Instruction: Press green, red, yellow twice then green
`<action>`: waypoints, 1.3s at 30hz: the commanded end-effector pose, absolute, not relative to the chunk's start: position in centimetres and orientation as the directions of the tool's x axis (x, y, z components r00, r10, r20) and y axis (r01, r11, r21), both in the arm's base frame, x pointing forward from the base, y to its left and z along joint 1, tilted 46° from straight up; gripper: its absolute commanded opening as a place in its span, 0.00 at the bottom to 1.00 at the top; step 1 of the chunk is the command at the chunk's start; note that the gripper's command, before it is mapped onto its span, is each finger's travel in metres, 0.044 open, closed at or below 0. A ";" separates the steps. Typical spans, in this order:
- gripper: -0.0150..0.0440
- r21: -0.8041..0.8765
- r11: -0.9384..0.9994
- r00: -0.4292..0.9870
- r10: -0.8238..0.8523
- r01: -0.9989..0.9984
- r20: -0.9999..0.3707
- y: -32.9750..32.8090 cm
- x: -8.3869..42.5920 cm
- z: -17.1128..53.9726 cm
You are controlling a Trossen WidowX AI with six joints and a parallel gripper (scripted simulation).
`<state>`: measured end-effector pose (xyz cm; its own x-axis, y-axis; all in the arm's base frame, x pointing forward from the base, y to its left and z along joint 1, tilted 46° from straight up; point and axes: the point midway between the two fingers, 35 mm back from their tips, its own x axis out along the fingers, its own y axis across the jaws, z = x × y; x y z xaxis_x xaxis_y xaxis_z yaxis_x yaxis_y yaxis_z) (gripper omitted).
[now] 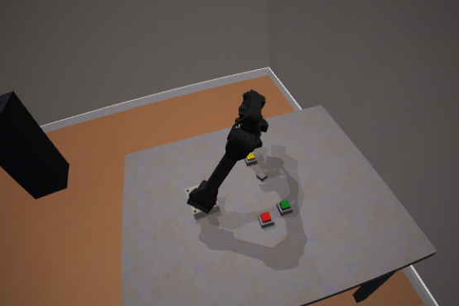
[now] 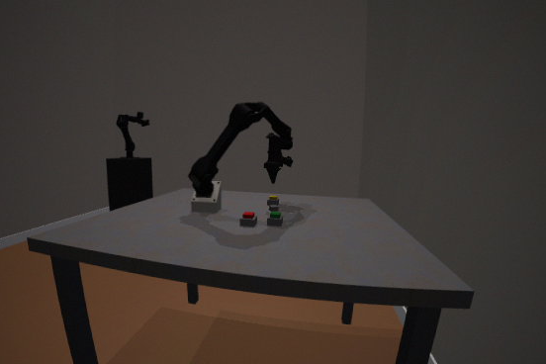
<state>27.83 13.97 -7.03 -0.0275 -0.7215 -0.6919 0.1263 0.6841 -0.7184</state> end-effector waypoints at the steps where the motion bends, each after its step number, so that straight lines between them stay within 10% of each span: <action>1: 0.29 -0.704 0.697 -0.013 -0.710 0.136 -0.704 16.0 28.0 -5.3; 20: 0.29 -0.714 0.688 -0.014 -0.719 0.133 -0.695 -4.0 29.6 15.1; 39: 0.29 -0.717 0.684 -0.014 -0.723 0.135 -0.691 -9.0 29.2 11.2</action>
<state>29.17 -8.88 11.37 -0.0273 -0.7189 -0.6945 0.1425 0.6849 -0.7146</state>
